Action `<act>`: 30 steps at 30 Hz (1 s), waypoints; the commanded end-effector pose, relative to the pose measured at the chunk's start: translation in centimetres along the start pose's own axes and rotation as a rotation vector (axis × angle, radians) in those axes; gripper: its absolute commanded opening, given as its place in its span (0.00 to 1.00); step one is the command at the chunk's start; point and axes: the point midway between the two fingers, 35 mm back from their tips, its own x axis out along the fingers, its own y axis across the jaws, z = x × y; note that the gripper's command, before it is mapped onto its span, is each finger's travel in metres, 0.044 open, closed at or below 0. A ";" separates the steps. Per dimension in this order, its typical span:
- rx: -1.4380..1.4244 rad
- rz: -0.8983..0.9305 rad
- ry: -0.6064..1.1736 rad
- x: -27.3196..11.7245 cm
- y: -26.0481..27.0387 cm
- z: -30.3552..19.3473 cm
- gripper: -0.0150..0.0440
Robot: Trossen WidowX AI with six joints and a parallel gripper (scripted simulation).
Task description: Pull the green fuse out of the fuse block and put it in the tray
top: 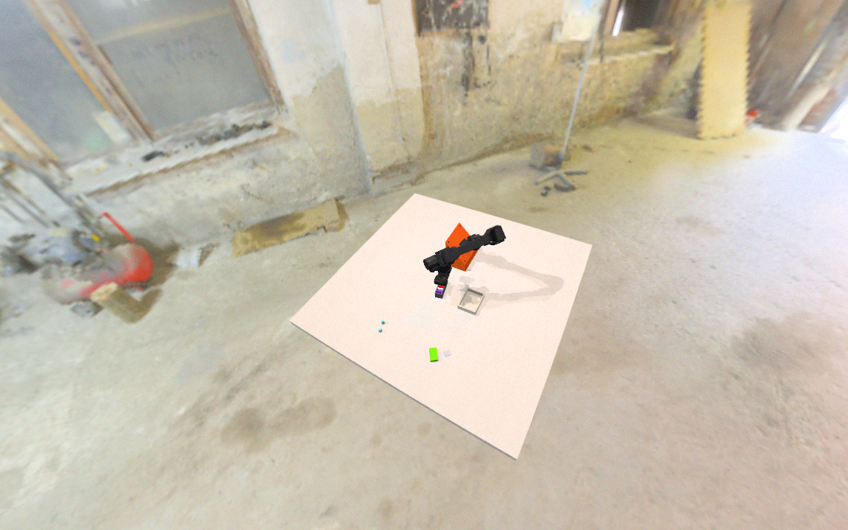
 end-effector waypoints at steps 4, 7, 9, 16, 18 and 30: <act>-0.006 0.011 -0.011 -0.4 2.4 -4.4 0.25; -0.006 0.012 -0.010 -0.4 3.1 -6.5 0.25; -0.006 0.013 -0.008 -0.4 3.5 -8.0 0.25; -0.009 0.014 0.010 -0.4 4.2 -13.4 0.25; -0.010 0.013 0.017 -0.4 4.2 -14.9 0.25; -0.011 0.013 0.019 0.5 4.2 -15.4 0.25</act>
